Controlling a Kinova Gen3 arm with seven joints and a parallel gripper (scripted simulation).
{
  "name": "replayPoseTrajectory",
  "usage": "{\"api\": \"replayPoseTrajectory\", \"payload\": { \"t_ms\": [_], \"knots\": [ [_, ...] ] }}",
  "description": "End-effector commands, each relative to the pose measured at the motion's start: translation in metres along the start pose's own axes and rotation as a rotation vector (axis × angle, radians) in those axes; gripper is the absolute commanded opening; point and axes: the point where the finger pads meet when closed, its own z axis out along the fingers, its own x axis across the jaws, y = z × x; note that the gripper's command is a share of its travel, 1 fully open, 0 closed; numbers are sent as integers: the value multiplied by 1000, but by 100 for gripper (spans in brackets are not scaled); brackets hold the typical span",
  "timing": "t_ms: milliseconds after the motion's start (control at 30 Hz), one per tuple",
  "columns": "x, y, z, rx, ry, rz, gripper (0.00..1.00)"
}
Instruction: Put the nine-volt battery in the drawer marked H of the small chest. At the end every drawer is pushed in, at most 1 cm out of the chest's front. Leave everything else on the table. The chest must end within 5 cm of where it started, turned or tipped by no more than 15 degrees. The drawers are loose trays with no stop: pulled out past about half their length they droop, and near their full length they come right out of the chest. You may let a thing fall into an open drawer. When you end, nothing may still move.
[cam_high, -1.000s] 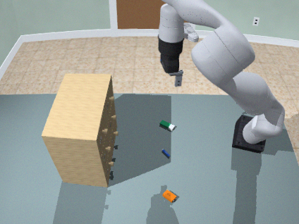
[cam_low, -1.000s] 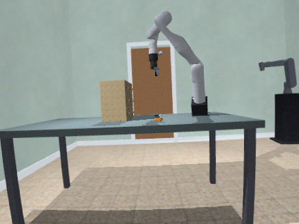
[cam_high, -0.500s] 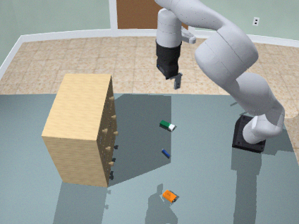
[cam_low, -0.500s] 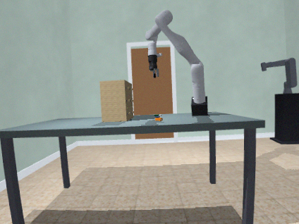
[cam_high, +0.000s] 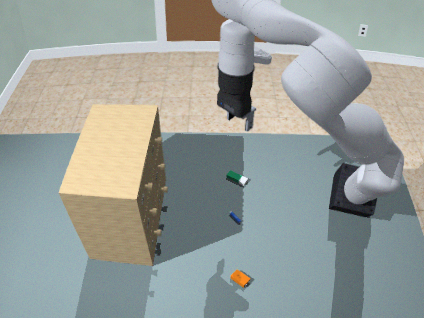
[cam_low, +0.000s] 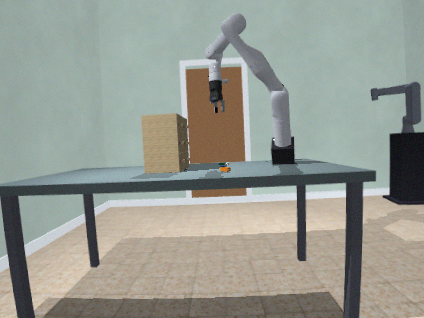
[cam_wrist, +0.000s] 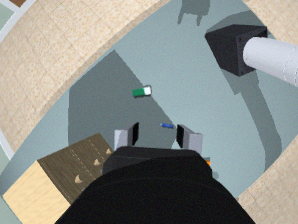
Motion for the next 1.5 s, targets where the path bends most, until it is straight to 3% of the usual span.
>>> {"api": "replayPoseTrajectory", "payload": {
  "t_ms": [0, 633, 1467],
  "knots": [
    [0, 2, 2, -3, -2, -54, 100],
    [-9, 14, 23, -2, -2, -475, 100],
    [-24, 33, 58, -1, -2, -1152, 100]
  ]
}}
